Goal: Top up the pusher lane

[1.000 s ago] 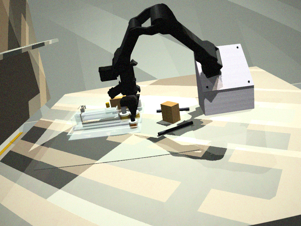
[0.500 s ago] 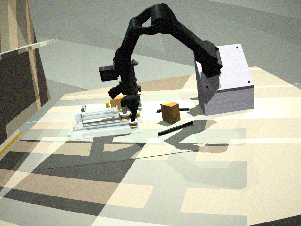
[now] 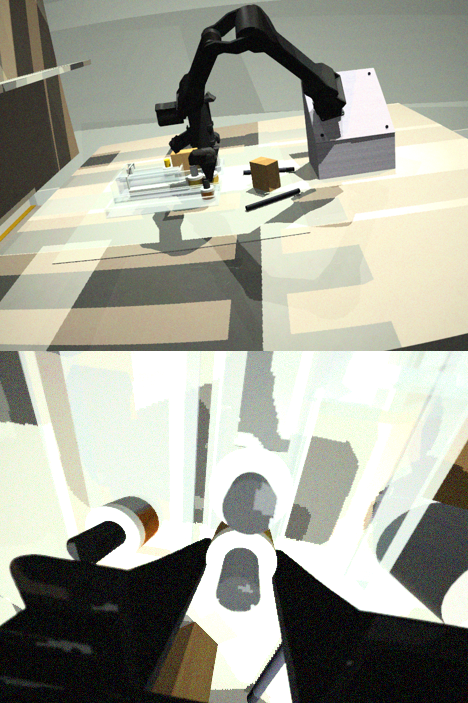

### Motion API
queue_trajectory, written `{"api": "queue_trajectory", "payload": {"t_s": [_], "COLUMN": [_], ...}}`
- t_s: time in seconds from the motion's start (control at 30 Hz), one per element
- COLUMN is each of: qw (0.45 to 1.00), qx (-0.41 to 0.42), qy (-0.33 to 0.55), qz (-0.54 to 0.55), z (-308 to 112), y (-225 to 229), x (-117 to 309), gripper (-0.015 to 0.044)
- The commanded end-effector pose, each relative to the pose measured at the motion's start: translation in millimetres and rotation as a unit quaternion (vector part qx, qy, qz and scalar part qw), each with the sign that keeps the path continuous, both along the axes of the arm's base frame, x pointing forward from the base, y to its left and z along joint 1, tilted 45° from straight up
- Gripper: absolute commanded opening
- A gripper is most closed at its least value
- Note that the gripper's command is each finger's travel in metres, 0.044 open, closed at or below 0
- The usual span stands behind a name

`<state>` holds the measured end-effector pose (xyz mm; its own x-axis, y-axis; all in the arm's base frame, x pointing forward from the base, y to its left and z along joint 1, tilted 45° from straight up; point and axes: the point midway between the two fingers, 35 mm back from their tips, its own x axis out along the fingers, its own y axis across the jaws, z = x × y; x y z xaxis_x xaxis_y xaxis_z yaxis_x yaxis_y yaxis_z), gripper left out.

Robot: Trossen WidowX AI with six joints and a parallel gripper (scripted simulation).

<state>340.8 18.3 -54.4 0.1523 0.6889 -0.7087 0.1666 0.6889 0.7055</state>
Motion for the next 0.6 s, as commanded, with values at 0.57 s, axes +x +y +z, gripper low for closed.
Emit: {"api": "queue_trajectory", "payload": {"t_s": [0.57], "qw": [1.0], "qx": [0.002], "qy": [-0.003], "qz": [0.0], "z": [-0.5], "y": [0.1], "x": [-1.1], "gripper": [0.0079]}}
